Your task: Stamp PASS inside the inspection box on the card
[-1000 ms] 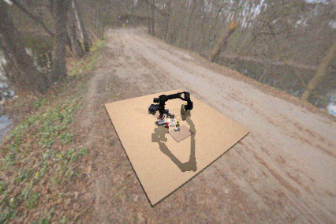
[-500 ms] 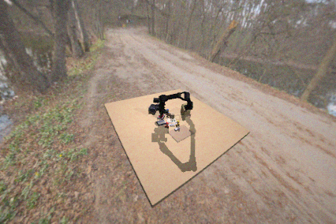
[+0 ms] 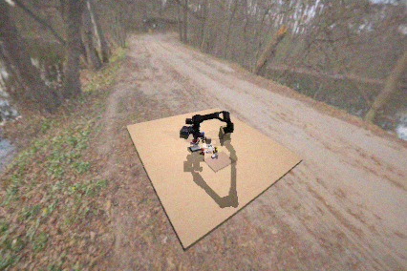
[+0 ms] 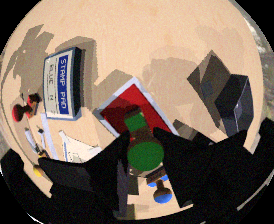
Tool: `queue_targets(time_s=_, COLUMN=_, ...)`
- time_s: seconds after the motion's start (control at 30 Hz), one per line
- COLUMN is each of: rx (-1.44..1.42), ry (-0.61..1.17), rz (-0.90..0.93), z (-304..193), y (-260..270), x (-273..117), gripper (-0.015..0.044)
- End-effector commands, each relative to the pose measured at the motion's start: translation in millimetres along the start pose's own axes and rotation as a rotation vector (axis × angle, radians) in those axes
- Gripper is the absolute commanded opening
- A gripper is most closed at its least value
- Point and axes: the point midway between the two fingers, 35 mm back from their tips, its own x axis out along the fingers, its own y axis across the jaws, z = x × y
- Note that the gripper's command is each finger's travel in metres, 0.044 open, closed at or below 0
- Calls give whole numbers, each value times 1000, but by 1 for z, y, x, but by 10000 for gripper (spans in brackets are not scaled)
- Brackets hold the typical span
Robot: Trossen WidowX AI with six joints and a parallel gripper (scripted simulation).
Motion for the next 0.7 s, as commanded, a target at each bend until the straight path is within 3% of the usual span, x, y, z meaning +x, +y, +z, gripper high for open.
queue_targets(time_s=0.0, rx=-2, ry=3, rz=0, z=0, y=0, x=-1, gripper=0)
queue_targets(time_s=0.67, rx=-2, ry=3, rz=-1, z=1, y=0, x=-18, gripper=0)
